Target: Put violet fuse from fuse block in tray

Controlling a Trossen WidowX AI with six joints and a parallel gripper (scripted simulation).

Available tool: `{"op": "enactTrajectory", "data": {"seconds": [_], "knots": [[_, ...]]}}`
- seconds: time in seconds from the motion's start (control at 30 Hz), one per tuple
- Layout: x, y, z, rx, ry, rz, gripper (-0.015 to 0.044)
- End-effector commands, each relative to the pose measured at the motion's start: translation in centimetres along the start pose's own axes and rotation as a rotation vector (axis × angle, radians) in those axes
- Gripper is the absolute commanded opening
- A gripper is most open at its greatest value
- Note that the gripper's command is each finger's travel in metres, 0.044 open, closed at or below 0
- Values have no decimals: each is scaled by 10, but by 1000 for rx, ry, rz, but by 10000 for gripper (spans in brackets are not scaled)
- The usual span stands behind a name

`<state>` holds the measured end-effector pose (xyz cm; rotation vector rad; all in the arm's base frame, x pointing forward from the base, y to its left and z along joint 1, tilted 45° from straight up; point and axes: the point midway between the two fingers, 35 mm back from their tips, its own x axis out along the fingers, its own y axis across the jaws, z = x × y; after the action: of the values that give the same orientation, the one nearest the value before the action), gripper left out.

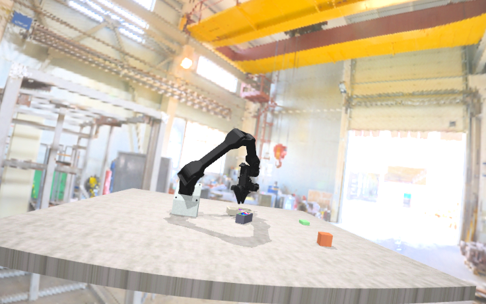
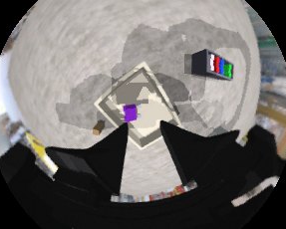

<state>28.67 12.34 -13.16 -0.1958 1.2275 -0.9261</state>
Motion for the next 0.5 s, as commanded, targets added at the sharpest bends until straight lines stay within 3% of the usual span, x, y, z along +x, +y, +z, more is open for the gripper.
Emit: {"op": "enactTrajectory", "data": {"seconds": [0.0,0.17,0.47], "knots": [[-1,0,0,0,0,0,315],[-37,0,0,-6,-4,0,330],[-37,0,0,-6,-4,0,330]]}}
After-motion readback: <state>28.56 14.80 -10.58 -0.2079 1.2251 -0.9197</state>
